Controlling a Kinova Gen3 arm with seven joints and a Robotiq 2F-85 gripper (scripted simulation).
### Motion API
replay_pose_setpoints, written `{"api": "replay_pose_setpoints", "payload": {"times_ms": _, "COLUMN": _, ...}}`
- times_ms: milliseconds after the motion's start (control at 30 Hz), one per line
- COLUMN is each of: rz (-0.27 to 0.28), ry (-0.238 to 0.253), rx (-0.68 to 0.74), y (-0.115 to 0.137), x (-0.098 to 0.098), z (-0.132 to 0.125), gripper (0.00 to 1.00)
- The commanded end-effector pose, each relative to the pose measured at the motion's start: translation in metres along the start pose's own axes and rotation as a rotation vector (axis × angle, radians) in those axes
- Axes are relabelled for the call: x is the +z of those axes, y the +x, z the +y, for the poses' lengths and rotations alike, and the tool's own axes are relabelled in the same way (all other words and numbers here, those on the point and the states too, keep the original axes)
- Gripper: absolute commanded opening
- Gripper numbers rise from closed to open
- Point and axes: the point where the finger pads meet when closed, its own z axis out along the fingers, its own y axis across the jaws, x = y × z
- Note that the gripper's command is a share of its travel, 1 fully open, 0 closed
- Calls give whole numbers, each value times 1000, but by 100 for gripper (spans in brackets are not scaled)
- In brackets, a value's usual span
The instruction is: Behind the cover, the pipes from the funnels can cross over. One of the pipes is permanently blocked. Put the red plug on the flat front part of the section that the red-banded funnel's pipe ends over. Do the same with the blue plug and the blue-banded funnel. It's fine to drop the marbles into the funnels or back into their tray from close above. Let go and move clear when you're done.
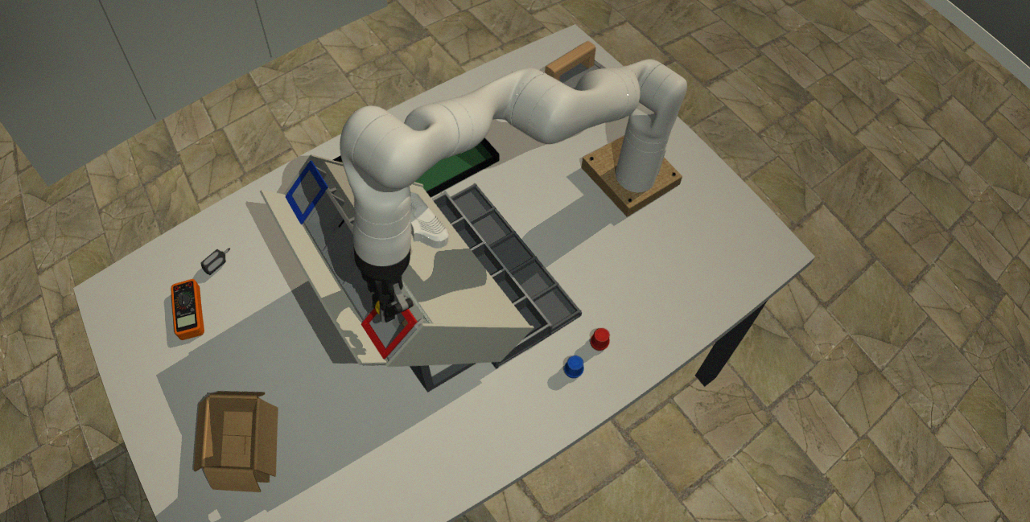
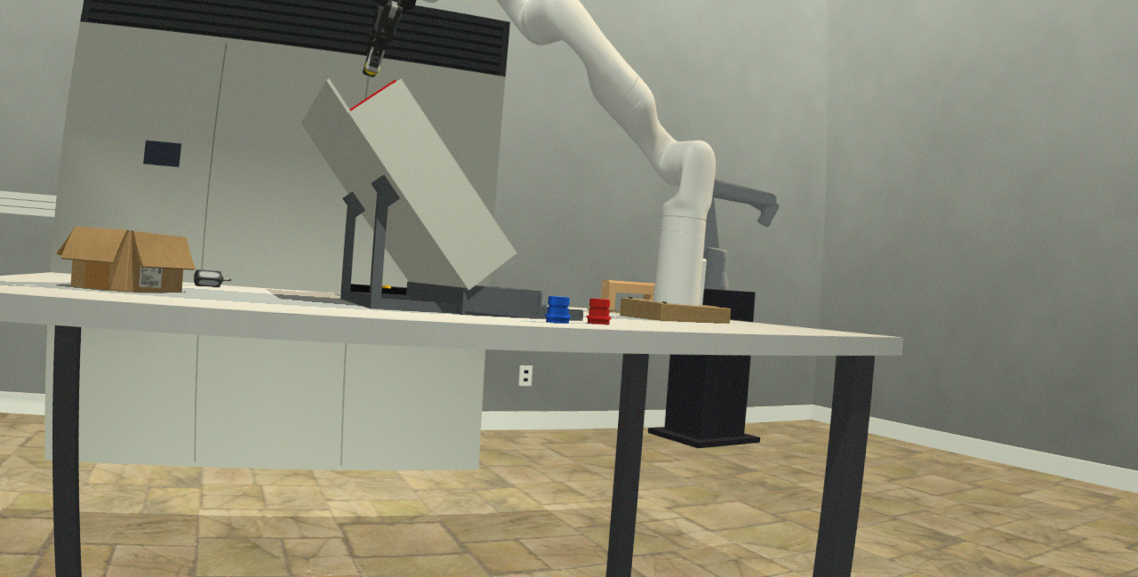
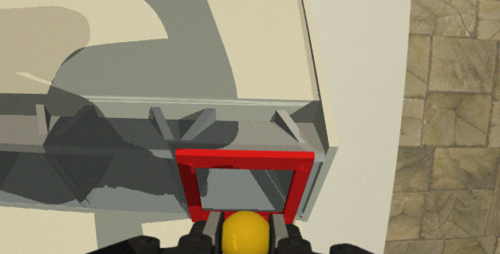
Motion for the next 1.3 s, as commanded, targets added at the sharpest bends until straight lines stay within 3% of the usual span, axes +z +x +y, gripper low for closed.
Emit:
{"api": "replay_pose_setpoints", "payload": {"times_ms": 0, "rz": 173, "ry": 31, "rx": -10, "y": 0, "x": -1, "z": 1, "gripper": 0}}
{"api": "replay_pose_setpoints", "payload": {"times_ms": 333, "rz": 173, "ry": 31, "rx": -10, "y": 0, "x": -1, "z": 1, "gripper": 0}}
{"api": "replay_pose_setpoints", "payload": {"times_ms": 367, "rz": 173, "ry": 31, "rx": -10, "y": 5, "x": 29, "z": -1, "gripper": 0}}
{"api": "replay_pose_setpoints", "payload": {"times_ms": 900, "rz": 173, "ry": 31, "rx": -10, "y": 5, "x": 29, "z": -1, "gripper": 0}}
{"api": "replay_pose_setpoints", "payload": {"times_ms": 933, "rz": 43, "ry": 9, "rx": 1, "y": 4, "x": 27, "z": -1, "gripper": 100}}
{"api": "replay_pose_setpoints", "payload": {"times_ms": 1267, "rz": 43, "ry": 9, "rx": 1, "y": 4, "x": 27, "z": -1, "gripper": 100}}
